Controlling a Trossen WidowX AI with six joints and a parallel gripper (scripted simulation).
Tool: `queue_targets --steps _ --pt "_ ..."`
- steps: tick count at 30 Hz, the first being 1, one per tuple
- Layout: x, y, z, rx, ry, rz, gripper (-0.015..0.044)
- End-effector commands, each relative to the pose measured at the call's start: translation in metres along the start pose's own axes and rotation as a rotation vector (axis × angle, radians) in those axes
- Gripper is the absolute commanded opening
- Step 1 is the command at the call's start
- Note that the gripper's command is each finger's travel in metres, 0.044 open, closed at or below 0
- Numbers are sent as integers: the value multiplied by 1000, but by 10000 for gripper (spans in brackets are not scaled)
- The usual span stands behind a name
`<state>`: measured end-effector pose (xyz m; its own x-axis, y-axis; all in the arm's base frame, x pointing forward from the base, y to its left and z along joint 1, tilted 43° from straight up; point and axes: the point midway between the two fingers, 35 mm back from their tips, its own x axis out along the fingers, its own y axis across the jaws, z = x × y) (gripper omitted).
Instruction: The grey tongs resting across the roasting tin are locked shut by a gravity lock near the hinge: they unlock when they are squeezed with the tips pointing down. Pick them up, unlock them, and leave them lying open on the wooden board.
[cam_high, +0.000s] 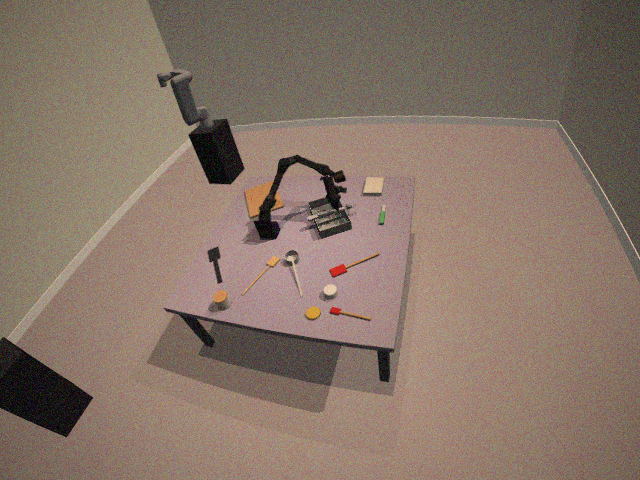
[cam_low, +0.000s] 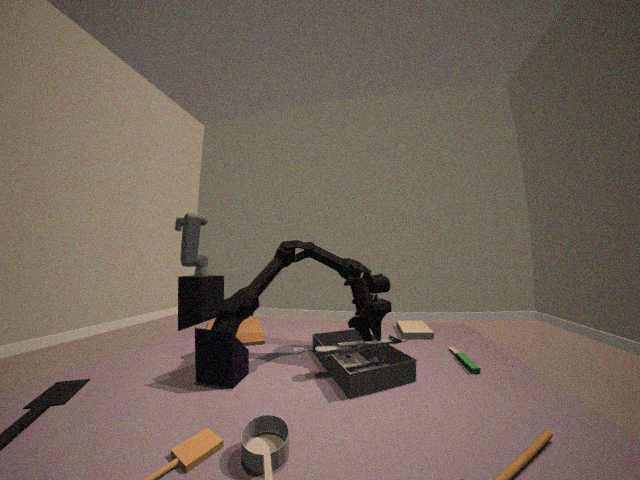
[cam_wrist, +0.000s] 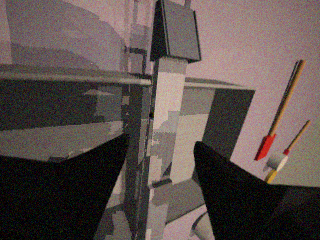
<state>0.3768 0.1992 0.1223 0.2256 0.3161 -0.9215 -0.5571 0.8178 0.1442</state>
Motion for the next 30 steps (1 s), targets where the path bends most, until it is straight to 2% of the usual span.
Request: queue_targets --steps 1,23,30 --pt "8 0 0 5 1 -1 260" --pt "41 0 -3 5 1 0 260" --pt "37 1 -2 0 0 6 76"
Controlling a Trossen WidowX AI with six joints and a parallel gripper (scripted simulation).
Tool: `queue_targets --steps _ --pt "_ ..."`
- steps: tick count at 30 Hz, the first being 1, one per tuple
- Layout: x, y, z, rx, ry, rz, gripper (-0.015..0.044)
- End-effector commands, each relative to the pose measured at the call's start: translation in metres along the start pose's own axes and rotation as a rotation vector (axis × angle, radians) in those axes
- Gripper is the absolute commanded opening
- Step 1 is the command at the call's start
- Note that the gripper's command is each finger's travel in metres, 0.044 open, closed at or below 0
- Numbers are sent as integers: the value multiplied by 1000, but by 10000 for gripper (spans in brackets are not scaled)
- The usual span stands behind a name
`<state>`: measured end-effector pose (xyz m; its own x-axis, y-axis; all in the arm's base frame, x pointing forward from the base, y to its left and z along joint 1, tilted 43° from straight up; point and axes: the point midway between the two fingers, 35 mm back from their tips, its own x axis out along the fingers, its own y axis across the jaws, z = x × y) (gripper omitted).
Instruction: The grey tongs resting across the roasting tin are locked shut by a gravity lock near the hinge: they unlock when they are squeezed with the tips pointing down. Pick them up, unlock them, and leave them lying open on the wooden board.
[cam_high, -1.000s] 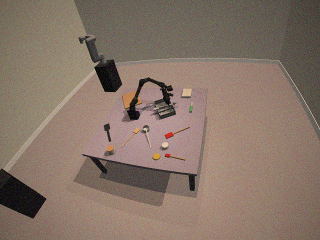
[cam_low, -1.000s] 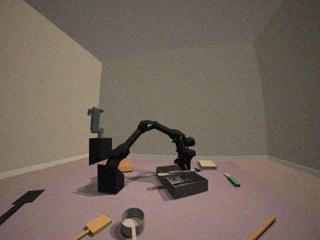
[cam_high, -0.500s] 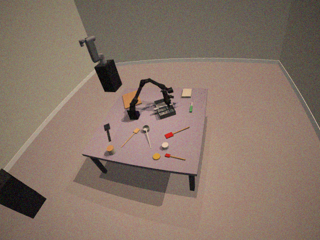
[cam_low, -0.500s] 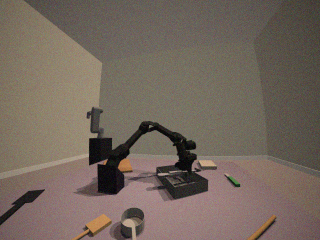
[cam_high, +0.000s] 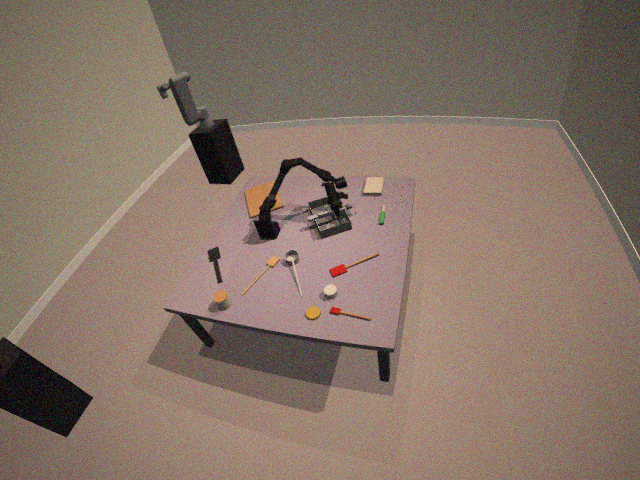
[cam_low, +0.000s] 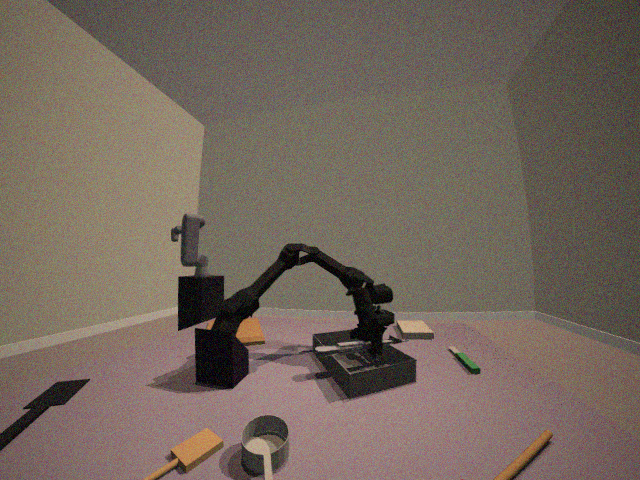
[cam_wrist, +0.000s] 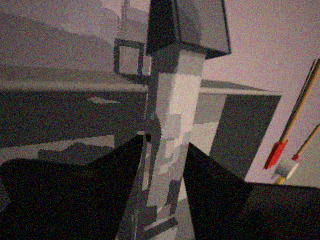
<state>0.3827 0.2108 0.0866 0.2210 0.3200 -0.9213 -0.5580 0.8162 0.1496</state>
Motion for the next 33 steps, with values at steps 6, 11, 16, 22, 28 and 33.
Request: queue_targets --steps 6,11,16,22,28,33 --pt "-1 0 0 0 -1 0 36" --pt "-1 0 0 0 -1 0 -56" --pt "-15 -9 2 1 -1 -2 -150" --pt "-67 -38 0 4 0 -10 -150" --pt "-67 -38 0 4 0 -10 -150" --pt "-67 -38 0 4 0 -10 -150"
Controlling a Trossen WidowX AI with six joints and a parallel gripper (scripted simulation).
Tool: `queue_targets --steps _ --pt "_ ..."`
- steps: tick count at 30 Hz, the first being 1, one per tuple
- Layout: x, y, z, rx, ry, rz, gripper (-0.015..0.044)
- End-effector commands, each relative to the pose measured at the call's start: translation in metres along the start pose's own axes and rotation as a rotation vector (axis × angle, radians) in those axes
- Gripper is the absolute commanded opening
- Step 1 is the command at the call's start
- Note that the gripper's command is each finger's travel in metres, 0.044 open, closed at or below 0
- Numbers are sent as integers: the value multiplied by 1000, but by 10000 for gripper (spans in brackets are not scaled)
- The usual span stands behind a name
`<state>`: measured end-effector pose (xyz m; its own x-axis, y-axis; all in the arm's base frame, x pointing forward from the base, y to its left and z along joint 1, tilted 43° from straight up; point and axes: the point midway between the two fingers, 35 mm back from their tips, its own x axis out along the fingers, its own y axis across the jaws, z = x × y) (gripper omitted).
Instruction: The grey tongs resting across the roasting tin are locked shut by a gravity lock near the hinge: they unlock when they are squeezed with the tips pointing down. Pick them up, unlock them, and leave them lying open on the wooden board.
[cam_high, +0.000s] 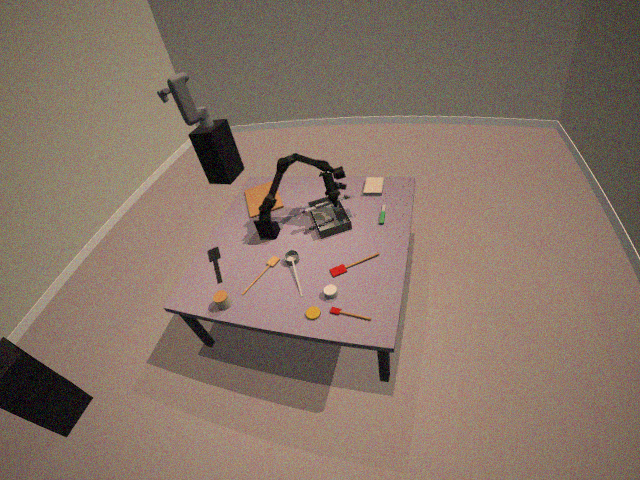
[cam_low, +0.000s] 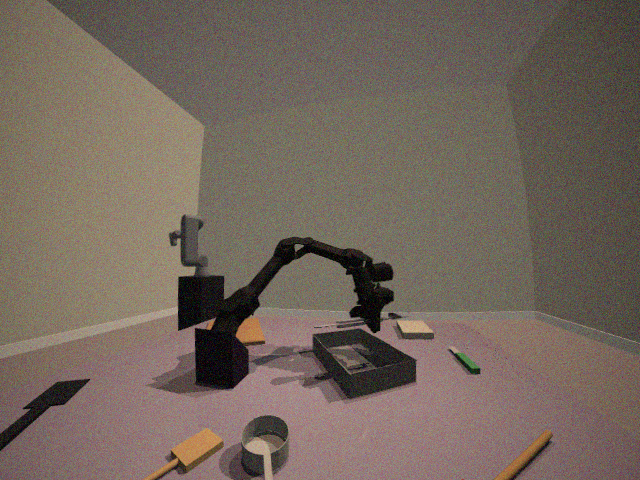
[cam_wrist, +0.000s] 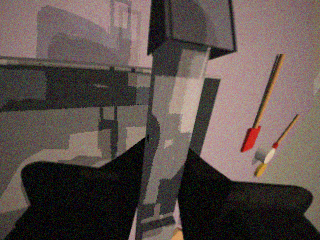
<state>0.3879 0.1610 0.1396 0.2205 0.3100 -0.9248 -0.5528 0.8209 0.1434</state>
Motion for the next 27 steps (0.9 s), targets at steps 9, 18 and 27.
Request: queue_targets --steps 9,18,27 --pt "2 1 -7 -18 28 180 -150" --pt "0 4 -11 -11 14 447 -150" --pt "-3 4 -11 -3 -3 518 -150"
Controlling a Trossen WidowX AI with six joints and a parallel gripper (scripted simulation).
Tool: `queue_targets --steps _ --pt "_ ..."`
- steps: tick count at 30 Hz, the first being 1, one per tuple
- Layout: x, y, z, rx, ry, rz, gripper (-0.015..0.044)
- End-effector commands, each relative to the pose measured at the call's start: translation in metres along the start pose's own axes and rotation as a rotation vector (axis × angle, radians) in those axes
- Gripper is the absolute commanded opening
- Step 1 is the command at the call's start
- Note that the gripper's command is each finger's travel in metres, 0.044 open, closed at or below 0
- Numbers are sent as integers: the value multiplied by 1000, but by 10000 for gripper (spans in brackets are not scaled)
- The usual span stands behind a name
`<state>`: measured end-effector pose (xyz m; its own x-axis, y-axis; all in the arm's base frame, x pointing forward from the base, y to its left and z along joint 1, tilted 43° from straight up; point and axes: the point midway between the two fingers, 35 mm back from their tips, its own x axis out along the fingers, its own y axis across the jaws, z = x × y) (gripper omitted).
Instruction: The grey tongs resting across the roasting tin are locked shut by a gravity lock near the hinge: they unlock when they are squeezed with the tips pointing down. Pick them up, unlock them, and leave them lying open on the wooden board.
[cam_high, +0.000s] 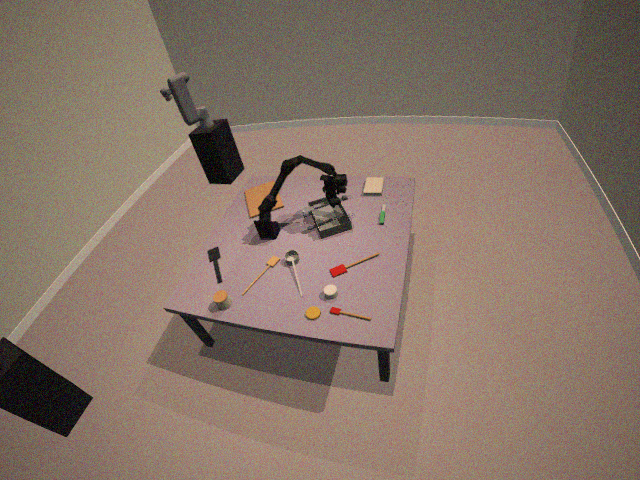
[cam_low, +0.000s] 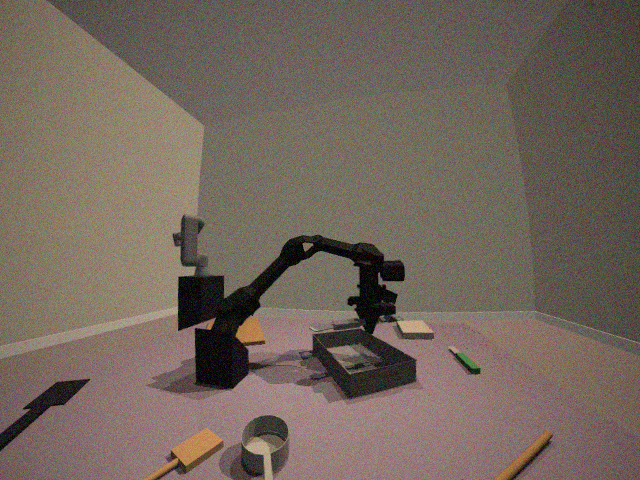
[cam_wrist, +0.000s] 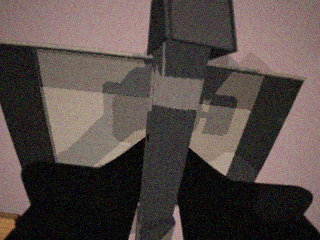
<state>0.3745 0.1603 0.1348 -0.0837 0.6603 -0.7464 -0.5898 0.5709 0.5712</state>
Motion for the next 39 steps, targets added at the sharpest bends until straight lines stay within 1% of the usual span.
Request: queue_targets --steps 1,4,8,23,39 --pt "-4 0 2 -4 -16 16 -150" --pt "-4 0 2 -4 -16 16 -150" --pt "-2 15 3 -34 -1 6 -150" --pt "-12 137 -2 -293 22 -23 -150" --pt "-37 254 -47 -584 1 -13 -150"
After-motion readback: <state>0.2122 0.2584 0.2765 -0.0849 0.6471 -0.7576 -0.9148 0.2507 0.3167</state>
